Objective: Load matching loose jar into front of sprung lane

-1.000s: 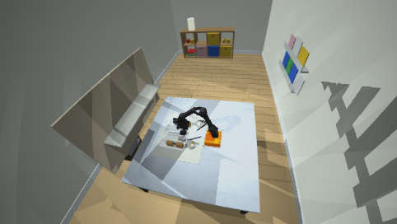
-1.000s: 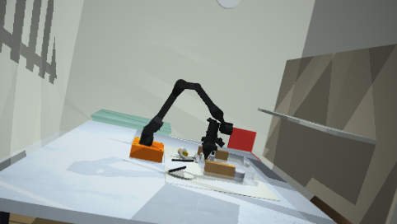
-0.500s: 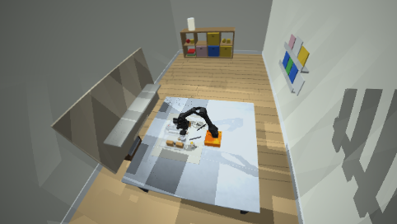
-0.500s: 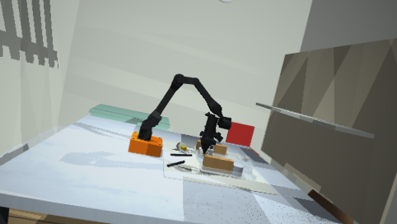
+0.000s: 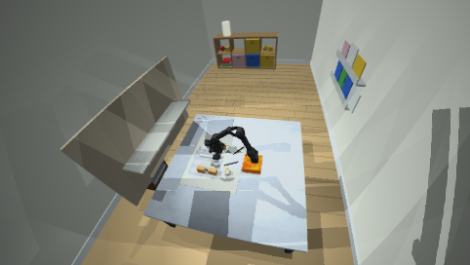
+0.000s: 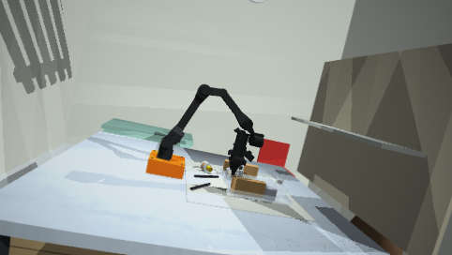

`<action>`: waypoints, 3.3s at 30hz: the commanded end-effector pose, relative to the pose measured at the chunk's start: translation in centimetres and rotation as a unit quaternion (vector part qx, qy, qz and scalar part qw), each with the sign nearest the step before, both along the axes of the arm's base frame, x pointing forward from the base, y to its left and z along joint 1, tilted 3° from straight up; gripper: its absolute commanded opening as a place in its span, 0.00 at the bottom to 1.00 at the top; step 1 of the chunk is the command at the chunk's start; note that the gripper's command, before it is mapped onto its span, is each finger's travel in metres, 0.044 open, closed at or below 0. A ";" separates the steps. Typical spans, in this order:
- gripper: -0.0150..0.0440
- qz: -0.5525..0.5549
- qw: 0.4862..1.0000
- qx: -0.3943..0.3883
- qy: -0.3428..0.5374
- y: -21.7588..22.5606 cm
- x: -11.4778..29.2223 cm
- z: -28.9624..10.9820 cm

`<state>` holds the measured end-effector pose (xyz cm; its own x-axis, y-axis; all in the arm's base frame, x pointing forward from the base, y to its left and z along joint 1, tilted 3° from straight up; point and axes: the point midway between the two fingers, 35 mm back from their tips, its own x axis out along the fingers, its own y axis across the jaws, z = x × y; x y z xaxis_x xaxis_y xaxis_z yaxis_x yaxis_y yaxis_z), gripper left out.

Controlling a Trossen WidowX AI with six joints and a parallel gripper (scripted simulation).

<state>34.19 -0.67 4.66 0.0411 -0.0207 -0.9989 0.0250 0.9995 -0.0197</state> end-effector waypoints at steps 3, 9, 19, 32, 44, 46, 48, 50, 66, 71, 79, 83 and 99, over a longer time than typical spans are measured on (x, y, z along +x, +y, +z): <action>0.25 -0.001 1.000 0.000 -0.018 0.0 1.1 0.4; 0.25 -0.001 1.000 0.000 -0.018 0.0 1.1 0.5; 0.25 -0.001 1.000 0.000 -0.018 0.0 1.3 0.5; 0.25 -0.001 1.000 0.000 -0.018 0.0 1.3 0.2; 0.25 -0.001 1.000 0.000 -0.018 0.0 1.3 -0.2; 0.25 -0.001 1.000 0.000 -0.018 0.0 1.3 -0.2; 0.25 -0.001 1.000 0.000 -0.018 -0.1 1.3 -0.3; 0.25 -0.001 1.000 0.000 -0.018 -0.1 1.3 -0.3; 0.25 -0.001 1.000 0.000 -0.018 -0.1 1.3 -0.8; 0.25 -0.001 1.000 0.000 -0.018 -0.1 1.3 -1.0; 0.25 -0.001 1.000 0.000 -0.018 -0.1 1.3 -1.2; 0.25 -0.001 1.000 0.000 -0.018 -0.1 1.3 -1.3; 0.25 -0.001 1.000 0.000 -0.018 -0.1 1.2 -1.8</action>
<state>34.96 -0.72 3.02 0.0591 -0.0210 -0.9980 0.0267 0.9995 -0.0195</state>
